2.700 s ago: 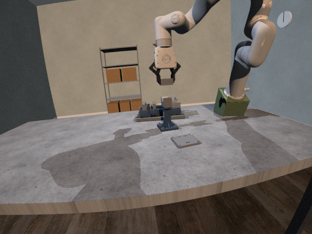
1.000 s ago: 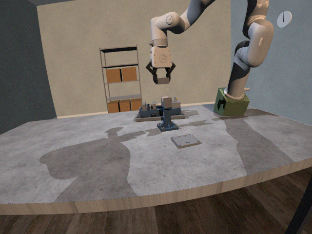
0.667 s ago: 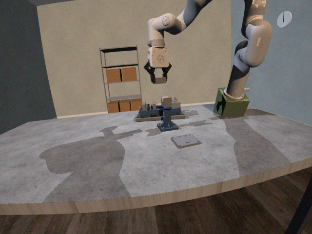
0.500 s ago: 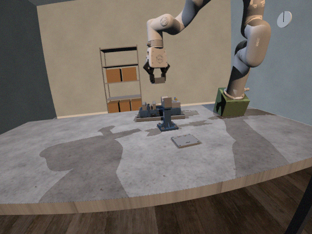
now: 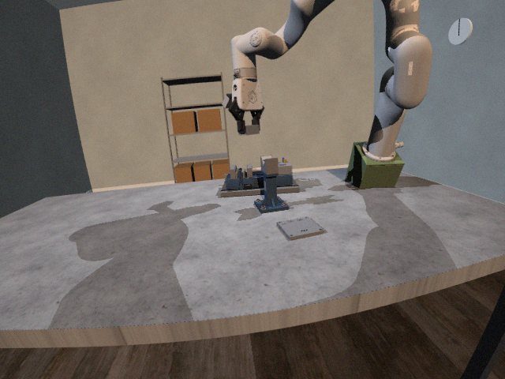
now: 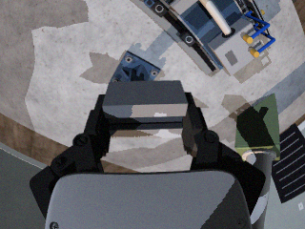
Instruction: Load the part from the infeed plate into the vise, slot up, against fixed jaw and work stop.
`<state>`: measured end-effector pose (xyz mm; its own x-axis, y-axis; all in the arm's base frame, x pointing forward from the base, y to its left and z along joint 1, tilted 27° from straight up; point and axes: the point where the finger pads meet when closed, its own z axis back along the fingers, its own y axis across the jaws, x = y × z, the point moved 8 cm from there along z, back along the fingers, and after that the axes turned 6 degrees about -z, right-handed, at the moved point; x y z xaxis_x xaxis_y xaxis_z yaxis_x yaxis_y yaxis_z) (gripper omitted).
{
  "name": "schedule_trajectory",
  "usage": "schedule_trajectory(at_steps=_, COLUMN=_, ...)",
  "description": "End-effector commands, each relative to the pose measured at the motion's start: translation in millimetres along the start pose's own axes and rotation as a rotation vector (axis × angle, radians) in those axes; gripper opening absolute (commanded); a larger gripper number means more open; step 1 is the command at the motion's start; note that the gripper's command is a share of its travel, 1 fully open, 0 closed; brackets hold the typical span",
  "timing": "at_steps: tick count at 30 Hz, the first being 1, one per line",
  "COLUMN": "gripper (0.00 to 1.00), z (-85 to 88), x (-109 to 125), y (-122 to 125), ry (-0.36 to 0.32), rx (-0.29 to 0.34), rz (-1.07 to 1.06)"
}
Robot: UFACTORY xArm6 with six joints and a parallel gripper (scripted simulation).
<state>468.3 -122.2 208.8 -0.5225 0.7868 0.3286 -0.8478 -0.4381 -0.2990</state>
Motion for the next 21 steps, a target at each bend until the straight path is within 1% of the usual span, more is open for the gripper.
schedule_trajectory(at_steps=1, gripper=0.00, z=1.9, x=-12, y=1, ry=-0.001, rx=-0.005, rz=0.068)
schedule_trajectory(at_steps=14, gripper=0.00, z=0.9, x=-57, y=15, ry=-0.001, rx=-0.005, rz=0.314)
schedule_trajectory(at_steps=16, gripper=0.00, z=0.9, x=-57, y=15, ry=-0.001, rx=-0.005, rz=0.314)
schedule_trajectory(at_steps=21, gripper=0.00, z=0.0, x=-73, y=22, ry=-0.001, rx=-0.006, rz=0.402)
